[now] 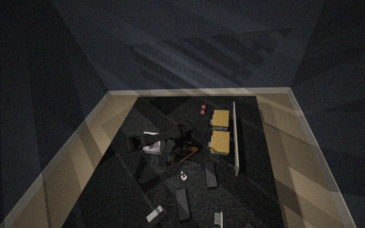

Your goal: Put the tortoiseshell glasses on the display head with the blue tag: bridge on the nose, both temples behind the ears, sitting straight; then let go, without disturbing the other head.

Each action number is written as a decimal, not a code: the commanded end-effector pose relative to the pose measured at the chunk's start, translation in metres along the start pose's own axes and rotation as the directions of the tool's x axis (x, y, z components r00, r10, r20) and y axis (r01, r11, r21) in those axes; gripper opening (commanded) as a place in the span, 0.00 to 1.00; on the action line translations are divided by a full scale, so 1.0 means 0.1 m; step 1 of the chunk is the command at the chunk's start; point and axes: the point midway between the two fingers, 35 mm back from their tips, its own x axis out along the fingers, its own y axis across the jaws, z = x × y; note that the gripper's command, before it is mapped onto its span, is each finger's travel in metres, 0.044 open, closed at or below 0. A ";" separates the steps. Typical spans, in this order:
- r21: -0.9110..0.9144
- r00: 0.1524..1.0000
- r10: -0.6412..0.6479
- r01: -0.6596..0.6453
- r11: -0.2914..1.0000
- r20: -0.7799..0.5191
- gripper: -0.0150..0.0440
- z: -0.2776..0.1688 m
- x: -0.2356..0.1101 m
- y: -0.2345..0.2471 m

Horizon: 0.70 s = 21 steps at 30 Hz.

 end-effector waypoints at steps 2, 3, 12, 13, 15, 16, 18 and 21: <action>0.002 1.000 0.007 -0.007 1.000 0.001 0.25 0.00 -0.01 -0.24; 0.001 1.000 0.008 -0.008 1.000 0.001 0.25 0.00 -0.01 -0.30; 0.002 1.000 0.004 -0.004 1.000 0.001 0.25 -0.09 -0.01 -0.84; 0.002 1.000 0.002 -0.002 1.000 0.001 0.25 -0.11 -0.01 -0.90; 0.002 1.000 -0.002 0.002 1.000 0.001 0.25 -0.15 -0.01 -1.02; 0.002 1.000 -0.004 0.004 1.000 0.001 0.25 -0.17 -0.01 -1.07; 0.002 1.000 -0.005 0.005 1.000 0.000 0.25 -0.18 -0.01 -1.10; 0.002 1.000 -0.005 0.005 1.000 0.000 0.25 -0.18 -0.01 -1.10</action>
